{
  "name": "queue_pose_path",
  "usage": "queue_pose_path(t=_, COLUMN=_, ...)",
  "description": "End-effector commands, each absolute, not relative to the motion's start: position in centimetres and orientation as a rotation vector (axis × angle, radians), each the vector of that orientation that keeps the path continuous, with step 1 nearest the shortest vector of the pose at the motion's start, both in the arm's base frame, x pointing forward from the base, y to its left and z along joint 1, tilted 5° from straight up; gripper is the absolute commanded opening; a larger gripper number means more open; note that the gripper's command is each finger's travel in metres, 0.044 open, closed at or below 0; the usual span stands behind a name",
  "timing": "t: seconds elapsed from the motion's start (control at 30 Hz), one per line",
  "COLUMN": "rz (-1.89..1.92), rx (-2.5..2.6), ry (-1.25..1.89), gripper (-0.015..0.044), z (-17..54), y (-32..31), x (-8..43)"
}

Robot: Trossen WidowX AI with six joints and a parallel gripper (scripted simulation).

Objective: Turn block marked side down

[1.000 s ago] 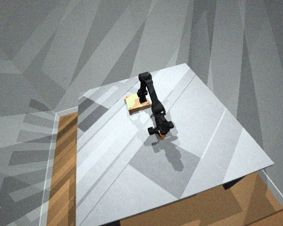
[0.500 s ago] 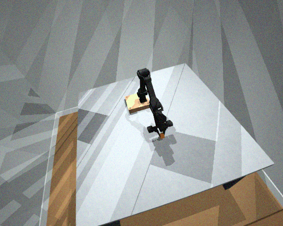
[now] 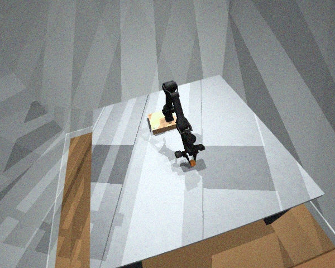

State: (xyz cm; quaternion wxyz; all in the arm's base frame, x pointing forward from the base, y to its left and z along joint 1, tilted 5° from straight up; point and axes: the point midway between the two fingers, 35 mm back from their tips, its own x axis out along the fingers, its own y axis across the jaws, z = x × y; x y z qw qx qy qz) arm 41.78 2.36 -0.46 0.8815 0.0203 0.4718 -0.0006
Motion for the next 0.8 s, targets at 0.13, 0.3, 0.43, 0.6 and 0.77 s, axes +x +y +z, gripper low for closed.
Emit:
queue_pose_path(t=0.13, rz=-0.018, rx=0.050, ry=0.864, gripper=0.0000, z=-1.8, y=2.2, x=42.0)
queue_pose_path(t=0.3, rz=-0.022, rx=0.052, ry=0.785, gripper=0.0000, z=-2.2, y=2.2, x=42.0)
queue_pose_path(t=0.43, rz=-0.020, rx=0.049, ry=0.723, gripper=0.0000, z=-2.4, y=2.3, x=41.7)
queue_pose_path(t=0.6, rz=-0.018, rx=0.046, ry=0.645, gripper=0.0000, z=-2.4, y=2.3, x=41.2)
queue_pose_path(t=0.77, rz=-0.016, rx=0.045, ry=0.579, gripper=0.0000, z=-2.2, y=2.4, x=40.6)
